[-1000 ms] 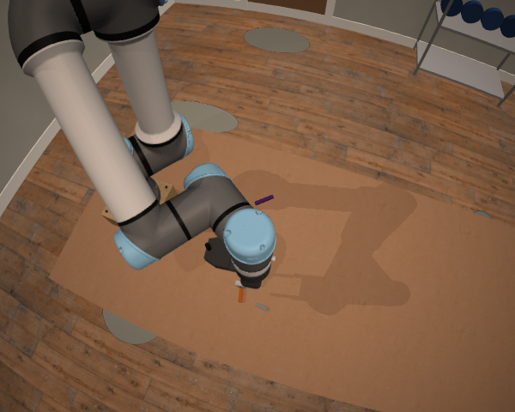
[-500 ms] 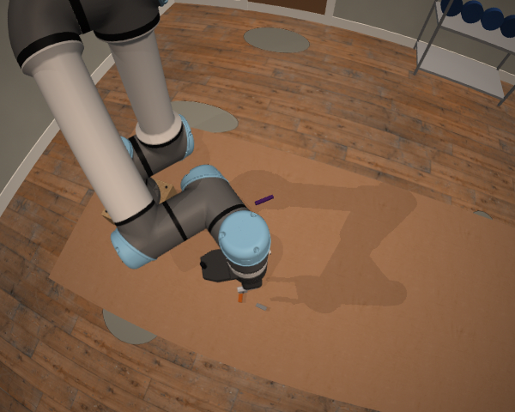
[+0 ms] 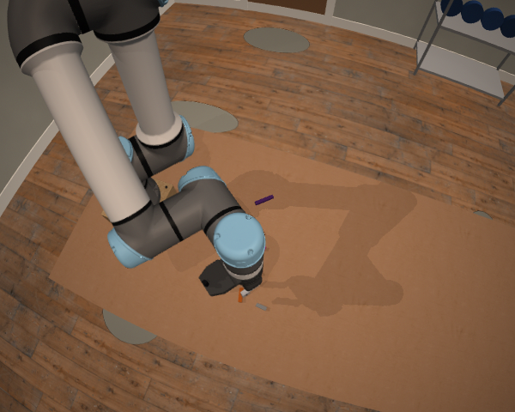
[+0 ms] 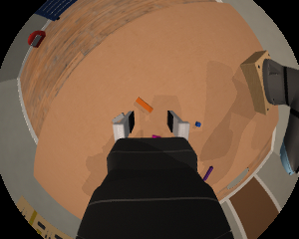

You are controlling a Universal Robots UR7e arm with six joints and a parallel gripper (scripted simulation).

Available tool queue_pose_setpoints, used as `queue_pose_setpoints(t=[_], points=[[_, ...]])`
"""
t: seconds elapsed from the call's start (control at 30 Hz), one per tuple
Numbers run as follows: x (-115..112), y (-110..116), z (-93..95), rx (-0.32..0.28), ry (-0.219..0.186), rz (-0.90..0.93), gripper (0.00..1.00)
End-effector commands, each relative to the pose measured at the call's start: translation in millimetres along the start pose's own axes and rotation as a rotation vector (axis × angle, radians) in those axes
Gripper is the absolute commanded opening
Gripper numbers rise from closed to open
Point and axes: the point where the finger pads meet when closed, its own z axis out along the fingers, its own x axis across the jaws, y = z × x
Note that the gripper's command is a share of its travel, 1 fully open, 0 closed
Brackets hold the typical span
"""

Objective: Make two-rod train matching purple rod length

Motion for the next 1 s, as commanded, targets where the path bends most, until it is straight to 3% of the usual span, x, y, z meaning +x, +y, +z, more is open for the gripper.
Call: queue_pose_setpoints(t=[0.0, 0.43, 0.97], points=[[-2.7, -2.6, 0.7, -0.008, -0.002, -0.142, 1.00], [-8.5, -6.6, 3.7, -0.007, -0.003, -0.516, 1.00], [-11.6, -7.5, 5.8, -0.007, -0.004, -0.782, 1.00]])
